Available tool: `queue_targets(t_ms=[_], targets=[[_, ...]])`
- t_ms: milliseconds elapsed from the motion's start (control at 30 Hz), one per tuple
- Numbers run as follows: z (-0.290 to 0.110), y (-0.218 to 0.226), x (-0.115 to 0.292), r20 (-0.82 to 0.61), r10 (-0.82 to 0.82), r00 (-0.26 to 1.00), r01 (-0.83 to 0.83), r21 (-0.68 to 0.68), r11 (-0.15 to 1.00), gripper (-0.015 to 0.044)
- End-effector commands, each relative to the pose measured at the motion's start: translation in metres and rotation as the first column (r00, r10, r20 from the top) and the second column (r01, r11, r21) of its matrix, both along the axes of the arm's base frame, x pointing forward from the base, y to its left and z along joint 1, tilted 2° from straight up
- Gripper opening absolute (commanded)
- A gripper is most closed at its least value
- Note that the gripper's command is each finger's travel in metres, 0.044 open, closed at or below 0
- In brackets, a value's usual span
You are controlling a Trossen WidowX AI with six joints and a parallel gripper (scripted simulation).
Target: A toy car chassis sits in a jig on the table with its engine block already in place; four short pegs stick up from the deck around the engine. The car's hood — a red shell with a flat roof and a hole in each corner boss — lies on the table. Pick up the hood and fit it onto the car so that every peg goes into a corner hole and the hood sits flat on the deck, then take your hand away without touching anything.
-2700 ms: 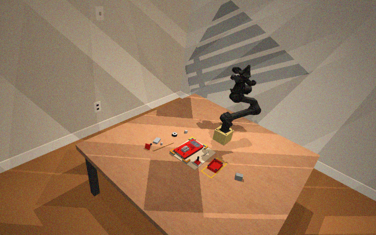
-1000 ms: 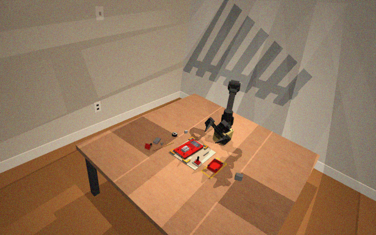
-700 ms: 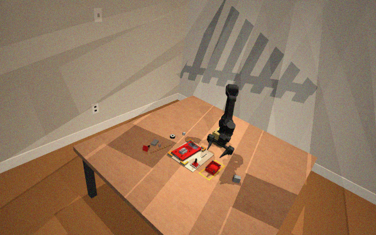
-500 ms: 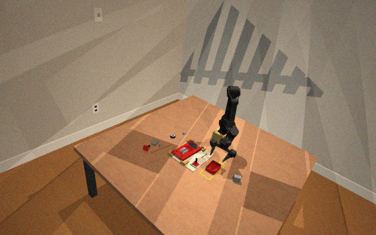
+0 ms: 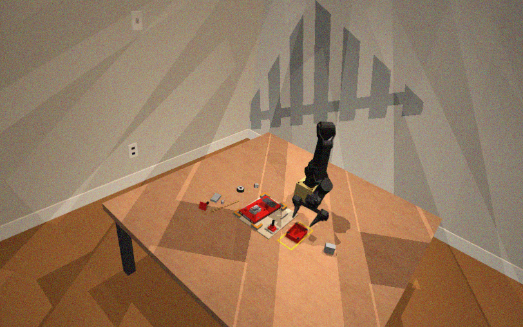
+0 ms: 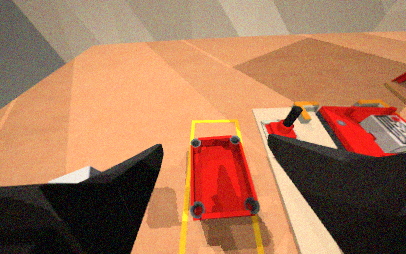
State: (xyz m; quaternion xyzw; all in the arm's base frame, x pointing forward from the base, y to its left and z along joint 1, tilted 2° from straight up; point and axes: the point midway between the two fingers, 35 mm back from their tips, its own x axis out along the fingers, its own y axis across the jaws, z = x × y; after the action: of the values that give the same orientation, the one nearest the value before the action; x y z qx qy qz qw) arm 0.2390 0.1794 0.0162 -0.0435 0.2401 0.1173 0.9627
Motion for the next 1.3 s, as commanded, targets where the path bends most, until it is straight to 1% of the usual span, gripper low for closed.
queue_targets(t_ms=[0, 1267], targets=[[-0.005, -0.001, 0.0, -0.003, -0.004, 1.0, 0.004, -0.002, 1.0, 0.044], [-0.042, -0.004, 0.008, 0.004, -0.004, 1.0, 0.004, 0.007, 1.0, 0.044]])
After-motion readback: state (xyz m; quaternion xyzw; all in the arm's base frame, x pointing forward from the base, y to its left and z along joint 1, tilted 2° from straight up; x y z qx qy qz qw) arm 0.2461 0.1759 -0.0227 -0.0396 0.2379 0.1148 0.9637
